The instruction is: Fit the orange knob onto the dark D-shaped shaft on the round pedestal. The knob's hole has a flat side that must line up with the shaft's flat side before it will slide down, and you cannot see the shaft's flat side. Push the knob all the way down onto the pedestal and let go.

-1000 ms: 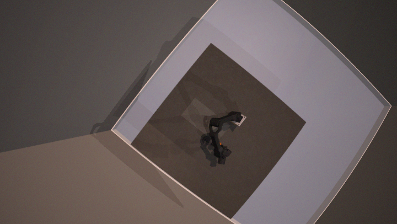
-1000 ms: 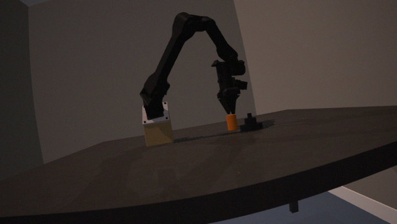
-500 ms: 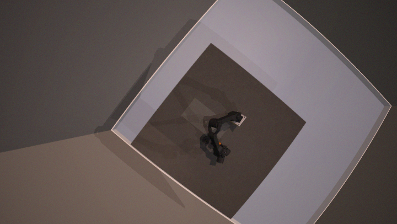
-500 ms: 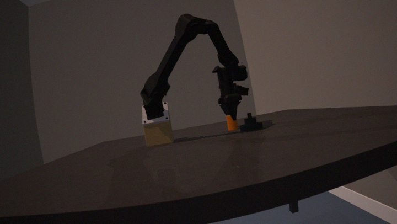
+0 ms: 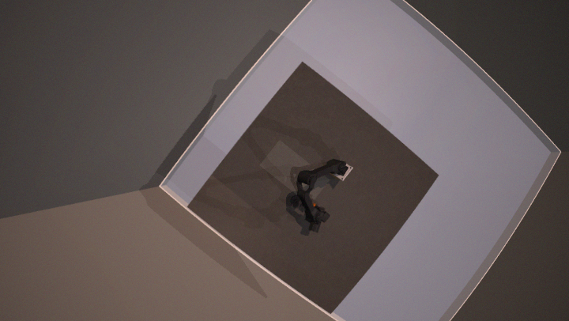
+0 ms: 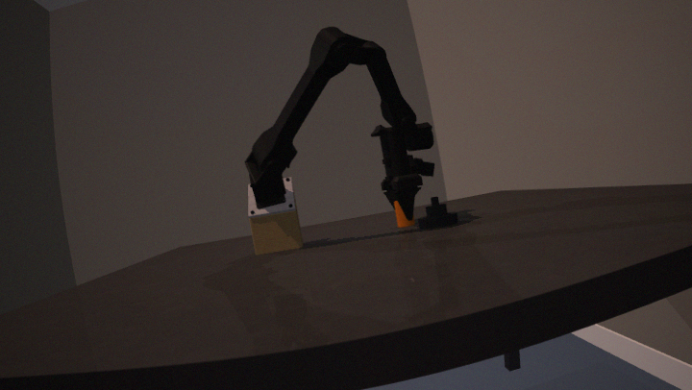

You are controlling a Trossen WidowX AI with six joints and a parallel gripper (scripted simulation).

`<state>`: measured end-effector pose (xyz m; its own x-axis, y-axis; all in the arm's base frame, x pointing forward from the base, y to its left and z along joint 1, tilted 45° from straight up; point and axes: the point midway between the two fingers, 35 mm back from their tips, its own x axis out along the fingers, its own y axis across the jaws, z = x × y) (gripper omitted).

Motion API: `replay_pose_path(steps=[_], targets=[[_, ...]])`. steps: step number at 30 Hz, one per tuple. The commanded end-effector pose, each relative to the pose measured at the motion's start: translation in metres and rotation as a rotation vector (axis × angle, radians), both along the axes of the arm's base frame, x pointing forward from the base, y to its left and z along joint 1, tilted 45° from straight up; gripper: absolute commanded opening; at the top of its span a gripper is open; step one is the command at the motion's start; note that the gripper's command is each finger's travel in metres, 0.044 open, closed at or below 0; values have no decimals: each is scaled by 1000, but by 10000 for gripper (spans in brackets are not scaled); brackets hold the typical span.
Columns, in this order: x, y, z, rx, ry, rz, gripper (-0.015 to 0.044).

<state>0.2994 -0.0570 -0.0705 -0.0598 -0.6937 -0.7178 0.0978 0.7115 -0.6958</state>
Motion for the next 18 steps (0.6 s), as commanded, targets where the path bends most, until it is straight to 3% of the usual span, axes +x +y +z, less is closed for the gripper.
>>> replay_pose_path(steps=[1,3,13,18], targets=[[-1,-4,-4,-5,4,5,440],[-1,-5,-4,-6,4,5,440],[-1,-5,-4,-6,4,5,177],[-1,-5,-4,-6,4,5,144]])
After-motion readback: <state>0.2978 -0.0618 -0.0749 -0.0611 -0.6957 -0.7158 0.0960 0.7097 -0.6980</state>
